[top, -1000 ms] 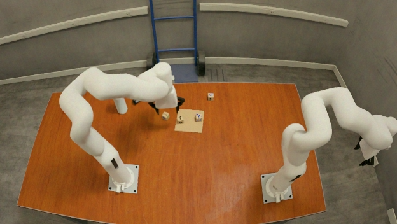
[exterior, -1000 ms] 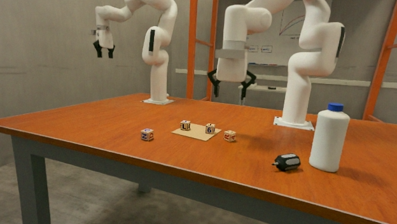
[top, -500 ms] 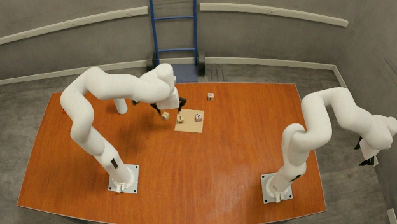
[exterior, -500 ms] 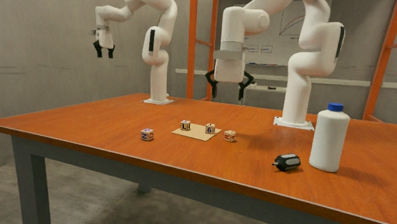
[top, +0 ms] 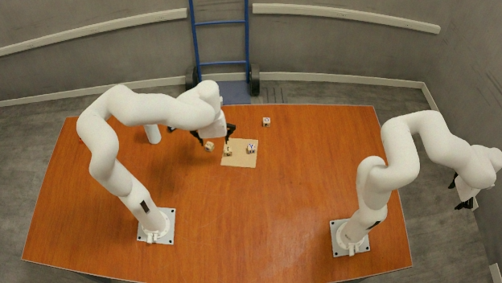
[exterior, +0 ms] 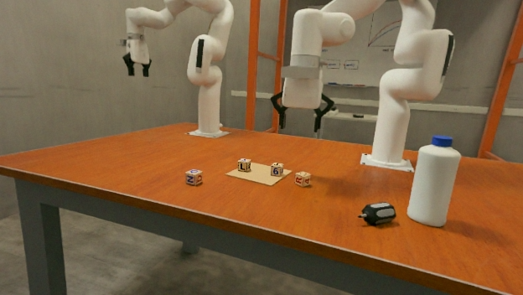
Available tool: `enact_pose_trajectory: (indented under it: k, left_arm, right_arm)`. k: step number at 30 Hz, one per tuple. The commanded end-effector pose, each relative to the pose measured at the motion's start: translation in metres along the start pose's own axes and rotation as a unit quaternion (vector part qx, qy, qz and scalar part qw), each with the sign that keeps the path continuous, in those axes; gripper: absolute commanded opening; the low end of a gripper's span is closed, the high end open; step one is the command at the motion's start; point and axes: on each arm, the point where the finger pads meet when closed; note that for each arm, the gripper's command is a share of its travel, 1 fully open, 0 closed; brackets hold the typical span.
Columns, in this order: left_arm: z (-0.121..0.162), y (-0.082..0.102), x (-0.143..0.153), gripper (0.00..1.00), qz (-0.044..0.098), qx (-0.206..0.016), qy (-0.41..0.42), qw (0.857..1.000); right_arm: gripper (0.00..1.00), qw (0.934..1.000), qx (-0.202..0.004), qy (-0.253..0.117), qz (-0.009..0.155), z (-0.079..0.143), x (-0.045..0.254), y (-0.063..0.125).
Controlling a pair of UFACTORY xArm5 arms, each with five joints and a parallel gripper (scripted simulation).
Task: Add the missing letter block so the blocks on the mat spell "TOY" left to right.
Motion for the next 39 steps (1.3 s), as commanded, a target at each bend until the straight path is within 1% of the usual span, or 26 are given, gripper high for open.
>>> enact_pose_trajectory:
  k: [1,16,20,21,24,26,39]
  left_arm:
    - [-0.001,0.001,0.001,1.00,0.001,0.001,0.000,1.000]
    - [-0.001,0.001,0.001,1.00,0.001,0.001,0.000,1.000]
    - [0.002,0.002,0.007,1.00,0.001,0.001,0.000,1.000]
    - [0.007,0.002,0.016,1.00,0.001,0.001,0.000,1.000]
    - [0.034,0.005,0.057,1.00,0.001,0.001,0.000,1.000]
    - [0.045,0.005,0.071,1.00,0.001,0.001,0.000,1.000]
    - [0.046,0.005,0.072,1.00,0.001,0.001,0.000,1.000]
  right_arm:
    - [1.00,1.0000,0.002,0.000,0.000,-0.001,0.000,0.002]
    - [1.00,1.0000,0.002,0.000,0.000,-0.001,0.000,0.002]
    - [1.00,1.0000,0.002,0.000,0.000,-0.001,0.000,0.002]
    - [1.00,1.0000,0.002,0.000,0.000,-0.001,0.000,0.002]
    - [1.00,1.0000,0.002,0.000,0.000,-0.001,0.000,0.002]
    - [1.00,1.0000,0.002,0.000,0.000,-0.001,0.000,0.002]
    - [1.00,1.0000,0.002,0.000,0.000,-0.001,0.000,0.002]
Point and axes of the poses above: on each arm, the point where the finger pads meet when closed, its own y axis back along the fingers, its own x axis across the jaws, z = x × y, and after that the axes turned 9 degrees about y, right-handed
